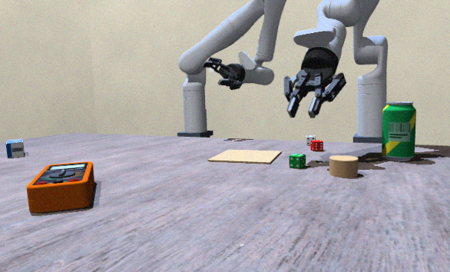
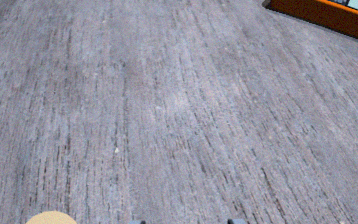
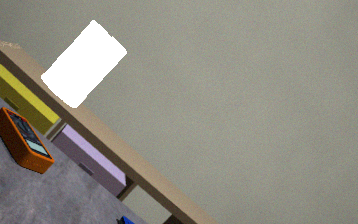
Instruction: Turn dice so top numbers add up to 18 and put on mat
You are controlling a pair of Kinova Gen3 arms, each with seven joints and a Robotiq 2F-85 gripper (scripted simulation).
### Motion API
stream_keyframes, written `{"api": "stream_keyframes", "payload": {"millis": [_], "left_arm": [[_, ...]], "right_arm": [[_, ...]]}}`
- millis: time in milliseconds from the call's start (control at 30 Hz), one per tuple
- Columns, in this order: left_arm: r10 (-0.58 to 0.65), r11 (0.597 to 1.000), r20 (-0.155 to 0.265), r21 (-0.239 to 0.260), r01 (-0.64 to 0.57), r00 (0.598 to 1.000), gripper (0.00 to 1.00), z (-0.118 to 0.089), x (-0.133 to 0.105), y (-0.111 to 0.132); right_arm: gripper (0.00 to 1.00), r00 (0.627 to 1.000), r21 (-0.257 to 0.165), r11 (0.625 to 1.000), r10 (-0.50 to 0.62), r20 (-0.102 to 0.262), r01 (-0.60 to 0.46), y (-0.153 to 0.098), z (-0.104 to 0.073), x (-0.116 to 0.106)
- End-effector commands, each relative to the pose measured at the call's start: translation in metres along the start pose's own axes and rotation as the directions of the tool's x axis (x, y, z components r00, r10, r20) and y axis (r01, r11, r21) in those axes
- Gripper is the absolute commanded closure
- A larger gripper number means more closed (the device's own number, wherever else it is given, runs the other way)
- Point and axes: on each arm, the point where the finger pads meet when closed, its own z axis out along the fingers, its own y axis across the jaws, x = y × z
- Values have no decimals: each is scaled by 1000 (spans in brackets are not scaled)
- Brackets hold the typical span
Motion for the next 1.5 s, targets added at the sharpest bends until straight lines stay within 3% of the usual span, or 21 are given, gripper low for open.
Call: {"api": "stream_keyframes", "payload": {"millis": [0, 433, 500, 1000, 1067, 1467], "left_arm": [[1, 1000, 64, 2, -1, 998, 536, 0, 4, 0], [0, 1000, 275, 2, -1, 961, 536, 4, 16, -1], [0, 1000, 275, 2, -1, 961, 536, 4, 16, -1], [0, 1000, 494, 2, -1, 870, 536, 6, 30, 0], [0, 1000, 494, 2, -1, 870, 536, 6, 30, 0], [-1, 1000, 608, 2, -1, 794, 536, 7, 37, 0]], "right_arm": [[2, 1000, 0, 1000, 1, 0, -1, 0, 0, 0], [2, 1000, 0, 1000, 1, 0, -1, 0, 0, 0], [2, 1000, 0, 1000, 1, 0, -1, 0, 0, 0], [2, 1000, 0, 1000, 1, 0, -1, 0, 0, 0], [2, 1000, 0, 1000, 1, 0, -1, 0, 0, 0], [2, 1000, 0, 1000, 1, 0, -1, 0, 0, 0]]}}
